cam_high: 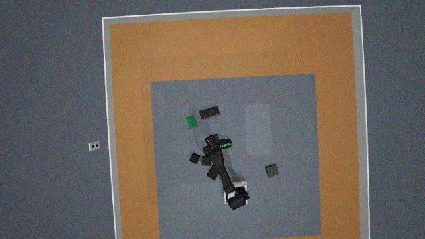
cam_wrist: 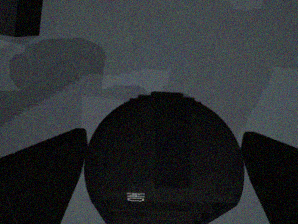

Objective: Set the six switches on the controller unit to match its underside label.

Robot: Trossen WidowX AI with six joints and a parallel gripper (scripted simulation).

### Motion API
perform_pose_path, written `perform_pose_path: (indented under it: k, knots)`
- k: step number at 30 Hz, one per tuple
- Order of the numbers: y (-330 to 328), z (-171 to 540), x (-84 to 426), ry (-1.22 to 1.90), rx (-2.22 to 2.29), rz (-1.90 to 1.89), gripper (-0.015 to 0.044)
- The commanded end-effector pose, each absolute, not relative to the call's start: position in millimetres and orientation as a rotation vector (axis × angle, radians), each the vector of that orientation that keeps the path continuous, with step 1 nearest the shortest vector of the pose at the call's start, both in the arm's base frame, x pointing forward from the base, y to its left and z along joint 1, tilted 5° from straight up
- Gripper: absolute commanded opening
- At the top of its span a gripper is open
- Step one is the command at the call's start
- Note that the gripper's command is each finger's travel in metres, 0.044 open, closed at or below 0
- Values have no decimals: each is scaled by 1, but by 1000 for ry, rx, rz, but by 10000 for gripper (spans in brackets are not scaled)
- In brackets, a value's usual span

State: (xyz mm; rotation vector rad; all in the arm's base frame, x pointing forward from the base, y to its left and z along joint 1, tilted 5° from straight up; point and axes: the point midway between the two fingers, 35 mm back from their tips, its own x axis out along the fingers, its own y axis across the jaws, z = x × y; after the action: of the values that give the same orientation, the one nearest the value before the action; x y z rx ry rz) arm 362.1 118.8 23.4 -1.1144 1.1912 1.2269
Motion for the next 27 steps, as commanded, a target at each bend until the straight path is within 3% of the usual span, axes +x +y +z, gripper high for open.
perform_pose_path:
  k: [1,27]
  knots:
    - [117,14,359,1217,-1110,1228,338]
    - [130,-1,359,1216,-1109,1229,338]
